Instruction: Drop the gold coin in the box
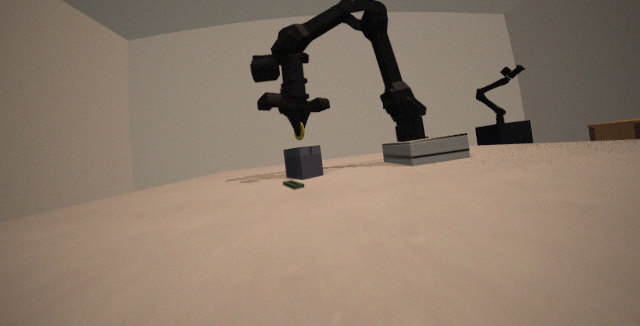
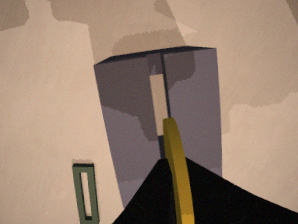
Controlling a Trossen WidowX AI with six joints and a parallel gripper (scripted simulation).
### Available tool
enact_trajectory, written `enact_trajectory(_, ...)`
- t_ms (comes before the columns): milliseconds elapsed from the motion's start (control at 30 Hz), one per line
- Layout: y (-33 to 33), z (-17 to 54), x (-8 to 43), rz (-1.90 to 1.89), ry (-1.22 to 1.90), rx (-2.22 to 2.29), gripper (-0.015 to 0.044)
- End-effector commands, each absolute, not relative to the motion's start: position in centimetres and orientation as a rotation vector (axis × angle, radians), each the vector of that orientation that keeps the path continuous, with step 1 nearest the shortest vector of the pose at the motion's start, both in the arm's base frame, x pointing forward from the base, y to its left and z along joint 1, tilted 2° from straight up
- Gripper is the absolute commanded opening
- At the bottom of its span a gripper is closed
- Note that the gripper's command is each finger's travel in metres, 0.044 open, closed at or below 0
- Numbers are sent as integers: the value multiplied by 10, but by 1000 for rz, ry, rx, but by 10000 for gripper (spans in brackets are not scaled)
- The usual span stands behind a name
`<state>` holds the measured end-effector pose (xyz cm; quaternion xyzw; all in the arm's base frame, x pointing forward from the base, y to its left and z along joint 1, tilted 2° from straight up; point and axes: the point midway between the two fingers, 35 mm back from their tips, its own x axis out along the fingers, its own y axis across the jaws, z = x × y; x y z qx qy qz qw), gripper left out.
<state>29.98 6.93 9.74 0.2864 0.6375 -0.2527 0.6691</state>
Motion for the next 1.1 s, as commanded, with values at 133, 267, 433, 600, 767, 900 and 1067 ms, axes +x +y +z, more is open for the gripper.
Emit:
enact_trajectory(133, 69, 92, 299, -560, 1441, 635, 0)
enact_trajectory(267, 69, 90, 300, -559, 1441, 635, 0)
enact_trajectory(433, 69, 86, 300, -560, 1440, 636, 0)
enact_trajectory(600, 69, 83, 300, -562, 1440, 637, 0)
enact_trajectory(767, 69, 80, 300, -564, 1440, 639, 0)
enact_trajectory(900, 69, 81, 300, -563, 1439, 639, 79)
enact_trajectory(1067, 69, 81, 300, -563, 1439, 639, 161)
